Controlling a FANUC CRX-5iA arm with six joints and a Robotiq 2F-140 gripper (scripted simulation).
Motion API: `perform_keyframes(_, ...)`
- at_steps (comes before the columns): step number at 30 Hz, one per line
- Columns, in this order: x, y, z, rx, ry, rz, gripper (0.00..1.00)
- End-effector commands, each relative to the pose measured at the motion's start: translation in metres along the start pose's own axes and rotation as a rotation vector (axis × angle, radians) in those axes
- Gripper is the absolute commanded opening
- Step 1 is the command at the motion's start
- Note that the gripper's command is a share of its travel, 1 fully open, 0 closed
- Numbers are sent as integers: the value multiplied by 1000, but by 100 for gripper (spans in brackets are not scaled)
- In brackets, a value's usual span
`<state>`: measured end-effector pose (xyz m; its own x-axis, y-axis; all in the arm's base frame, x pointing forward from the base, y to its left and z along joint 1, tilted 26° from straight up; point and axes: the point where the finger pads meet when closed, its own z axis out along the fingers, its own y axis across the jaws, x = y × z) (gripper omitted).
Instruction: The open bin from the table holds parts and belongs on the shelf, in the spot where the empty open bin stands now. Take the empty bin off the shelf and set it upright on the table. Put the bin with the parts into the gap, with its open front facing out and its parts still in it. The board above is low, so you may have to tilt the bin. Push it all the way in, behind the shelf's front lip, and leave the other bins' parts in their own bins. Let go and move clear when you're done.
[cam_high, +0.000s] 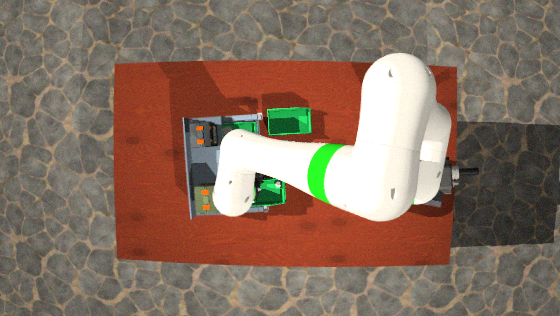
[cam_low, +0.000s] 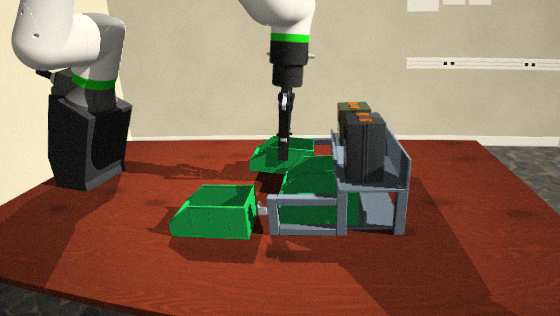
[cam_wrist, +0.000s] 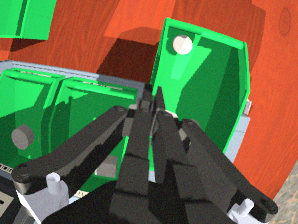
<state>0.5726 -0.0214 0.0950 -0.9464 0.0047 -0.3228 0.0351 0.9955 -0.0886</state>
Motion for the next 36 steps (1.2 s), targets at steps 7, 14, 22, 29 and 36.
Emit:
perform_keyframes(7,-2,0,-1,0,-2,0,10)
perform_keyframes(14,-3,0,-1,0,-2,0,10)
perform_keyframes(22,-3,0,-1,0,-2,0,10)
perform_keyframes(29,-3,0,-1,0,-2,0,10)
perform_keyframes(36,-3,0,-1,0,-2,0,10)
